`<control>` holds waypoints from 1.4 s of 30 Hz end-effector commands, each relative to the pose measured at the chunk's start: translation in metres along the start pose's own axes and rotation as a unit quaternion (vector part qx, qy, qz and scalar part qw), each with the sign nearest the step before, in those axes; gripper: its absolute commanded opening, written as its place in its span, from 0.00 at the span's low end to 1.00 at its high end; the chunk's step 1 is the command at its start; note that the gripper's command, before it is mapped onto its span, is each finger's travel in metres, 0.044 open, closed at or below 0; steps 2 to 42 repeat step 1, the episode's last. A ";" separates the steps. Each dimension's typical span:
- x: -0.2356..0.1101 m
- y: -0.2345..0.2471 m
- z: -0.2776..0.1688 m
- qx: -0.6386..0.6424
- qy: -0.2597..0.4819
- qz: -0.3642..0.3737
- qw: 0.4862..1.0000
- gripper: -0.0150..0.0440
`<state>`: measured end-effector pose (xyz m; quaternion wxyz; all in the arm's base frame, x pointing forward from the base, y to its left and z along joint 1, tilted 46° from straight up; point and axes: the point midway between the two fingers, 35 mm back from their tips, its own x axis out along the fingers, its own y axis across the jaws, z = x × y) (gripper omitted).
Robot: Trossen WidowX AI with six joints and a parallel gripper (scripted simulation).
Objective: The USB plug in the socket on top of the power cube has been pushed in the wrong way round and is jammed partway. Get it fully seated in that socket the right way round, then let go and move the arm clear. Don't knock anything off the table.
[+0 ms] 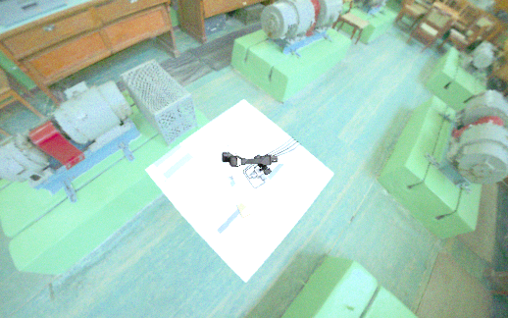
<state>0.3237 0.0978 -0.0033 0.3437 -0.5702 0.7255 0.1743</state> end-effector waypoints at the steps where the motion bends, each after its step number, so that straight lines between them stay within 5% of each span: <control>1: -0.007 0.000 0.002 0.003 -0.004 0.000 1.000 0.42; 42: -0.007 0.000 0.002 0.003 -0.004 0.000 1.000 0.42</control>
